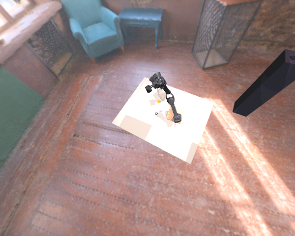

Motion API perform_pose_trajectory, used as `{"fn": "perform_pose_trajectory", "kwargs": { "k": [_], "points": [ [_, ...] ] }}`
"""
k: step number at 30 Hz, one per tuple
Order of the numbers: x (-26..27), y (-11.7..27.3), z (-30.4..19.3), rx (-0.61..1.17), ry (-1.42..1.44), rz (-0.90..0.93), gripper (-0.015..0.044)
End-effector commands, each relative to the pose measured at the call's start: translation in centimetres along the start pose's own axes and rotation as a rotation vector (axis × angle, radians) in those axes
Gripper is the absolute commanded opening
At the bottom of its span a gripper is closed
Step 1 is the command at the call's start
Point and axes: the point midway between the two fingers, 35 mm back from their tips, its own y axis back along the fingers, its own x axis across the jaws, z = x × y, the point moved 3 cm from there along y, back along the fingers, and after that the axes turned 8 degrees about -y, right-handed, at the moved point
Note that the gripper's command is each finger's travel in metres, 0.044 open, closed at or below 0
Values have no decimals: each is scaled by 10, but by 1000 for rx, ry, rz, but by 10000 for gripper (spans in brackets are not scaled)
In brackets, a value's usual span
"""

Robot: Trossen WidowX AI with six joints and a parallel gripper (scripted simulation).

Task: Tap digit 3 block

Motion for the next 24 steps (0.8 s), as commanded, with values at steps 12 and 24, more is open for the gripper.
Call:
{"fn": "perform_pose_trajectory", "kwargs": {
  "k": [12, 24],
  "points": [
    [48, -58, -166, 312, 390, -34, 400],
    [-4, -91, -354, 691, 848, -203, 400]
  ]
}}
